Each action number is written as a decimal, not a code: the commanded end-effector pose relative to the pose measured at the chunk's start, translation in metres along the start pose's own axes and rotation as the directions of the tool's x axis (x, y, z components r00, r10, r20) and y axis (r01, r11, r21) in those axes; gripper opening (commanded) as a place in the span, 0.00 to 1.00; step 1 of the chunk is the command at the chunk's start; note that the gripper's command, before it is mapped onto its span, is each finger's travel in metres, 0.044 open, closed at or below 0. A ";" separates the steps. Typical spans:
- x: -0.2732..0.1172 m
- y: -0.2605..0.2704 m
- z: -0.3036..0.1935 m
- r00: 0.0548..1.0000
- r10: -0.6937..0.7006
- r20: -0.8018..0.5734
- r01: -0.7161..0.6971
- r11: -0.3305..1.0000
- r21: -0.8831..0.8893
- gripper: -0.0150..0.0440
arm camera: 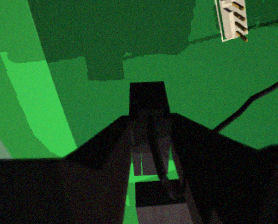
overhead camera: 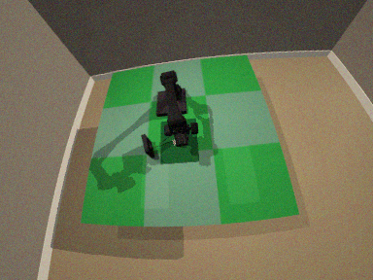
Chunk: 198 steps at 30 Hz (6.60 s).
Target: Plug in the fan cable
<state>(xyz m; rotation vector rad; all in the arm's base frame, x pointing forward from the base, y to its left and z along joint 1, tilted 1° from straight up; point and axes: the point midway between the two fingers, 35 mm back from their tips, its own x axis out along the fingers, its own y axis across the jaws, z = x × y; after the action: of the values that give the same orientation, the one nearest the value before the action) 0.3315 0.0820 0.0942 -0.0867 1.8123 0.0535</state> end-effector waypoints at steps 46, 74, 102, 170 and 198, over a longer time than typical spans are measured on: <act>-0.021 0.000 -0.024 0.962 -0.050 0.269 -0.153 0.717 0.680 0.25; 0.010 -0.001 -0.012 0.827 -0.388 0.407 -0.026 0.697 0.717 0.25; 0.020 0.006 -0.013 0.545 -0.613 0.572 -0.025 0.670 0.742 0.25; 0.000 0.020 -0.042 0.136 -0.674 0.726 -0.169 0.707 0.687 0.25; 0.024 0.026 -0.041 0.144 -0.672 0.727 -0.164 0.708 0.687 0.25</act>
<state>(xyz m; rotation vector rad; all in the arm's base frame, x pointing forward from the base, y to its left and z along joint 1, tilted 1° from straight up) 0.2843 0.1031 0.0839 0.0934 0.3088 -0.6920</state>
